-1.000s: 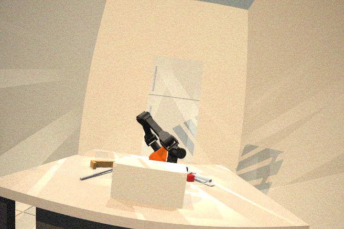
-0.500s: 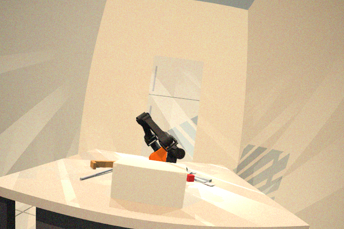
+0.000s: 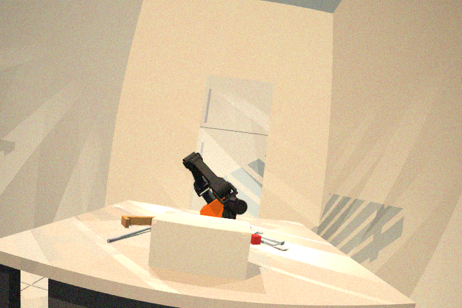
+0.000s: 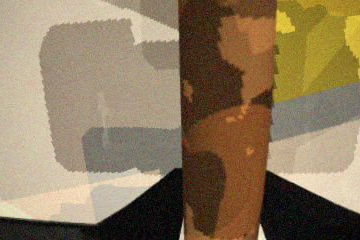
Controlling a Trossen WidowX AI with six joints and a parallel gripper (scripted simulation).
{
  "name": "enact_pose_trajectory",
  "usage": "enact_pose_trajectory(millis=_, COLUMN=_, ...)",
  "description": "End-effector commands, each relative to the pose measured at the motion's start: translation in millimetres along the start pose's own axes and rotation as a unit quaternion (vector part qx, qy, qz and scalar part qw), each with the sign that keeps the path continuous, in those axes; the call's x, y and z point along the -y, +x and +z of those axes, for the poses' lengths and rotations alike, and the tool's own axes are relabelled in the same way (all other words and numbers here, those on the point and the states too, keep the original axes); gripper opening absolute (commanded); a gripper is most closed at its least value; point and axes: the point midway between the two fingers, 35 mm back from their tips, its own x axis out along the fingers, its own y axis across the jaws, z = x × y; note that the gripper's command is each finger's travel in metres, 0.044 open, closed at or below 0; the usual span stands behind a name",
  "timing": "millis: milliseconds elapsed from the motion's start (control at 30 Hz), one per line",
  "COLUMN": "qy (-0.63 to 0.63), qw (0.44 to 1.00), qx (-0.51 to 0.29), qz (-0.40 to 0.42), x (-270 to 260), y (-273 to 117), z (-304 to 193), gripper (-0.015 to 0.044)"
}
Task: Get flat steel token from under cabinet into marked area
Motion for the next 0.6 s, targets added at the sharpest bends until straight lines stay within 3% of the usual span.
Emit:
enact_pose_trajectory(millis=0, qy=0.000, qw=1.000, qx=0.000, qz=0.000, x=0.9, y=0.2, z=4.6, gripper=0.0000)
enact_pose_trajectory(millis=567, qy=-0.001, qw=1.000, qx=0.000, qz=0.000, x=17.4, y=1.3, z=5.1, gripper=0.0000)
